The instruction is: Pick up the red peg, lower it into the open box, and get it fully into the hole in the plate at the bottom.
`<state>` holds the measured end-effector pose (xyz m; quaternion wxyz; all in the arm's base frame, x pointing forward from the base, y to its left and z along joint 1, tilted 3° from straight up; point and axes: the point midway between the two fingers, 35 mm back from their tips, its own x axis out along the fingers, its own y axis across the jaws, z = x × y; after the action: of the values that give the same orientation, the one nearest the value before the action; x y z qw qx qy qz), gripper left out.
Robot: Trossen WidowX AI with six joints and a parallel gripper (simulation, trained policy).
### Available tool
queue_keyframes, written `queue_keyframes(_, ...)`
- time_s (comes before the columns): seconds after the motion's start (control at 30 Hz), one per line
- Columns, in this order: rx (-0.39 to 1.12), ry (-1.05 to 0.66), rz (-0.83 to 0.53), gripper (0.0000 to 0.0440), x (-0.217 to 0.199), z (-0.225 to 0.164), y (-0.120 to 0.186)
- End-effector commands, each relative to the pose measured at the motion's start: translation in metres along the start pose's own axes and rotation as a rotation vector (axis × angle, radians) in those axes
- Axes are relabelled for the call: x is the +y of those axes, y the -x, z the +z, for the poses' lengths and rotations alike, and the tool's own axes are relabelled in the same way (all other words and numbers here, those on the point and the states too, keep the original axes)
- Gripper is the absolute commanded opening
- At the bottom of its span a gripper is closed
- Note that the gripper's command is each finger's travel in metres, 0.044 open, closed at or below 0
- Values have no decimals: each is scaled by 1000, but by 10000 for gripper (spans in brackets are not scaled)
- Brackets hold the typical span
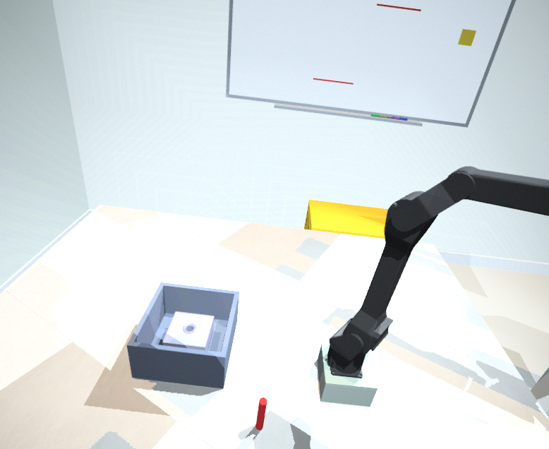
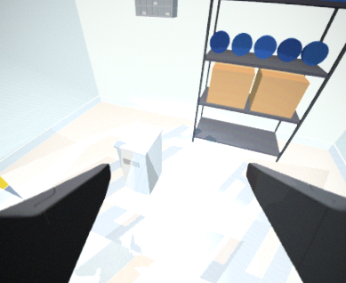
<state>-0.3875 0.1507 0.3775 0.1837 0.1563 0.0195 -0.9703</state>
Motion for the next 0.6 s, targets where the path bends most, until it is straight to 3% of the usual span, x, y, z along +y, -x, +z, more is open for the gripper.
queue_keyframes(0.0,18,-91,-52,440,-11,-10,10)
queue_keyframes(0.57,13,-583,-386,440,-69,-51,91)
